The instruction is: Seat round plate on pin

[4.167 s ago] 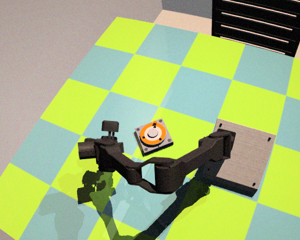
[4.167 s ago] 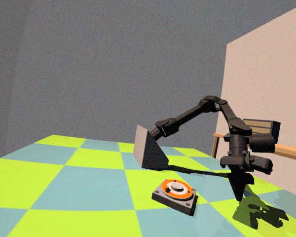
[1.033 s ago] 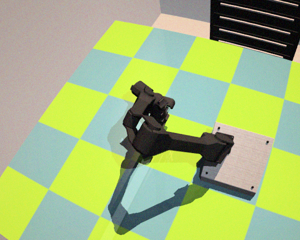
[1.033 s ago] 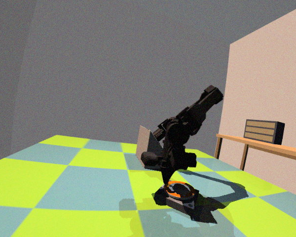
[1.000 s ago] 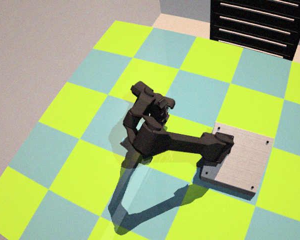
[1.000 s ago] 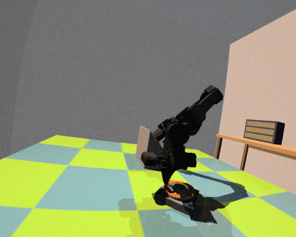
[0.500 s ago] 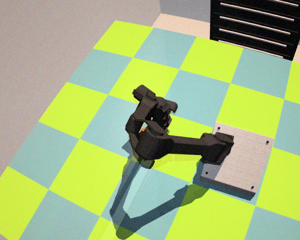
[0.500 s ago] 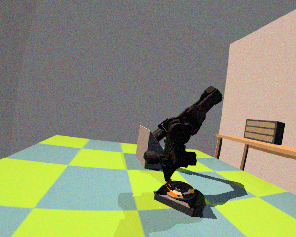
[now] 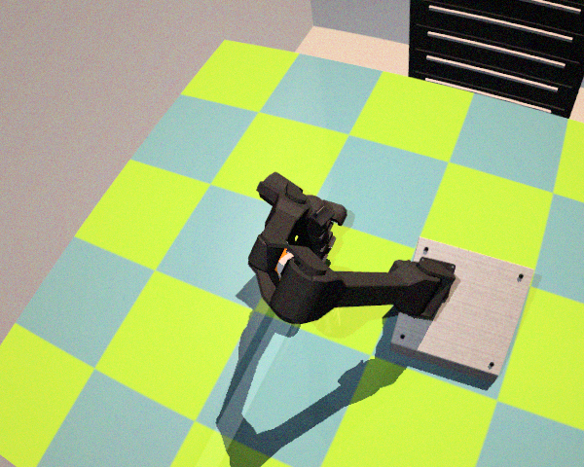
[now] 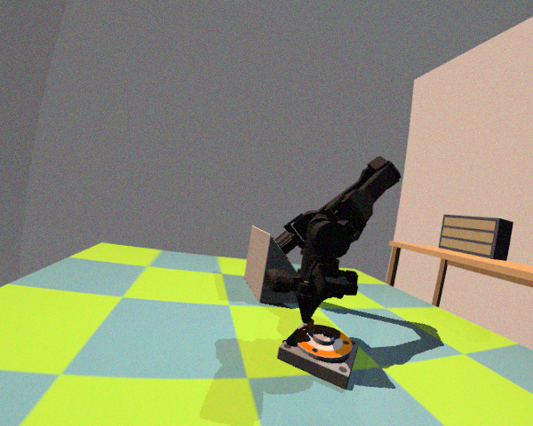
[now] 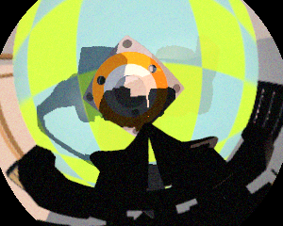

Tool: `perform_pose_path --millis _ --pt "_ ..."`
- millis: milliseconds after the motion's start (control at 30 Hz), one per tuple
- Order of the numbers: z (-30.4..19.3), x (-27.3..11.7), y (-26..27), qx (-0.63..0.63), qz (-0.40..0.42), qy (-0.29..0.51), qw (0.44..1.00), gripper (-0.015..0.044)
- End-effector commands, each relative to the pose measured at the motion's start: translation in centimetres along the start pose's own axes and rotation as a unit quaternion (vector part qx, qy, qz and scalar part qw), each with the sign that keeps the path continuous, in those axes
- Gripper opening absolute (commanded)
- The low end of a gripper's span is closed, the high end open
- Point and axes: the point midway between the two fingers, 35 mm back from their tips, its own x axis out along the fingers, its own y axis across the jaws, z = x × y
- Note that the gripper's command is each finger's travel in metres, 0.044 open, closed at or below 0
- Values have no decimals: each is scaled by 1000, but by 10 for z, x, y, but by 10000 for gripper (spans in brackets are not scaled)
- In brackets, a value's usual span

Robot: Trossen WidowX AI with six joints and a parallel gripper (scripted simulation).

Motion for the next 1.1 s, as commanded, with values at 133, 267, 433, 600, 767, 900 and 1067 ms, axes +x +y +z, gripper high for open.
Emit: perform_pose_path --millis 133,267,433,600,767,900,1067 --pt "-5 0 9 4 3 3 1000 0" --pt "-5 0 14 4 3 3 1000 0" --pt "-6 0 20 4 4 3 1000 0" --pt "-5 -1 28 4 4 3 1000 0" --pt "-2 -1 34 4 4 3 1000 0" --pt "0 -2 38 4 4 3 1000 0" --pt "2 -2 42 4 4 3 1000 0"
